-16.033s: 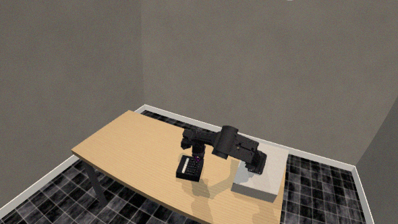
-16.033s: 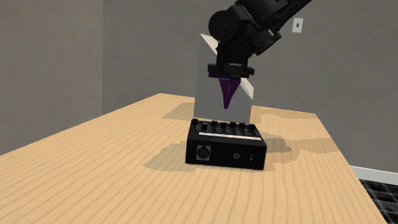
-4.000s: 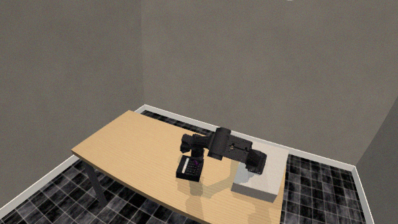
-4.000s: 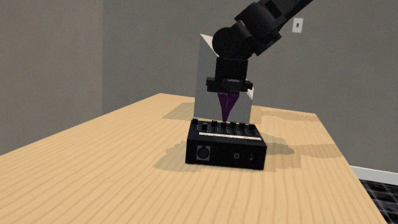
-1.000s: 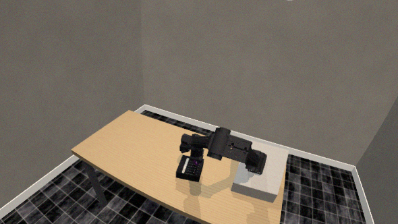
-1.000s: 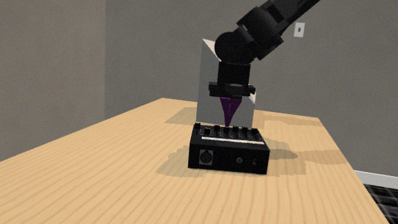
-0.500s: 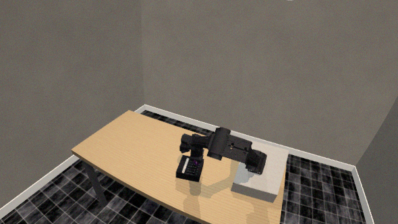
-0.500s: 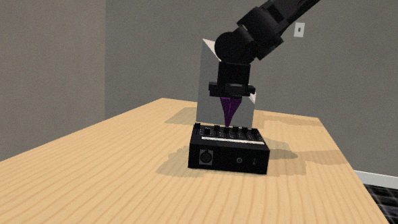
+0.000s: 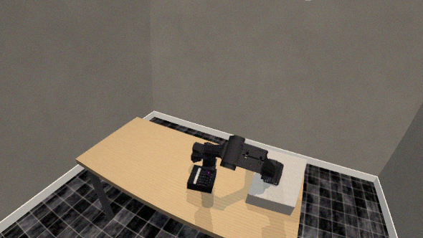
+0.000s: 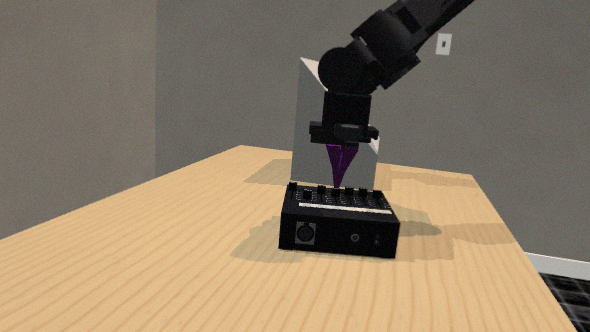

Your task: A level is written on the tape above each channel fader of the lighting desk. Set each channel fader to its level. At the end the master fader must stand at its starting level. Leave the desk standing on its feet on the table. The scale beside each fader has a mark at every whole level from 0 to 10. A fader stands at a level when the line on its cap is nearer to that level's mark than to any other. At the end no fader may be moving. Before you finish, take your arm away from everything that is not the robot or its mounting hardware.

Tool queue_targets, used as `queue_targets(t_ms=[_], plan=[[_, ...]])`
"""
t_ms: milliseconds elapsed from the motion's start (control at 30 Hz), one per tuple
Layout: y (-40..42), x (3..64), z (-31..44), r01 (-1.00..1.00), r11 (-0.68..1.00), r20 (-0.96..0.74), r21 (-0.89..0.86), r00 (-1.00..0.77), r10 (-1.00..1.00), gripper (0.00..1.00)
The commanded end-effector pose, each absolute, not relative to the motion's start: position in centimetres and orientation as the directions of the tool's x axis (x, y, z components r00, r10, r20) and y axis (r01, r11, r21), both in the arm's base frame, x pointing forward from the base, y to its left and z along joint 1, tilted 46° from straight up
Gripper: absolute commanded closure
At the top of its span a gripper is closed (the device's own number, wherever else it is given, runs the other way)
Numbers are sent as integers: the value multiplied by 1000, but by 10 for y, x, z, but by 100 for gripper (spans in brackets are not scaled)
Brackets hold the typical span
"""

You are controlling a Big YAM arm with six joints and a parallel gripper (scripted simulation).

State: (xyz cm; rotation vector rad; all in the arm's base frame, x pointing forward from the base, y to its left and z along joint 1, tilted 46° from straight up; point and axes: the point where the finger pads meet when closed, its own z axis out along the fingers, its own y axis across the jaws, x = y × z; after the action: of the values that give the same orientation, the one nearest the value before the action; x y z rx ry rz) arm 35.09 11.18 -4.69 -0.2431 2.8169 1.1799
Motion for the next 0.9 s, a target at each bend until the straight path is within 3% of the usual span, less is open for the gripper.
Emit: queue_targets(t_ms=[0,867], plan=[[118,357,-47,-179,687,-126,705,-984,-128,100],[100,362,-33,-195,693,-170,694,-980,-105,100]])
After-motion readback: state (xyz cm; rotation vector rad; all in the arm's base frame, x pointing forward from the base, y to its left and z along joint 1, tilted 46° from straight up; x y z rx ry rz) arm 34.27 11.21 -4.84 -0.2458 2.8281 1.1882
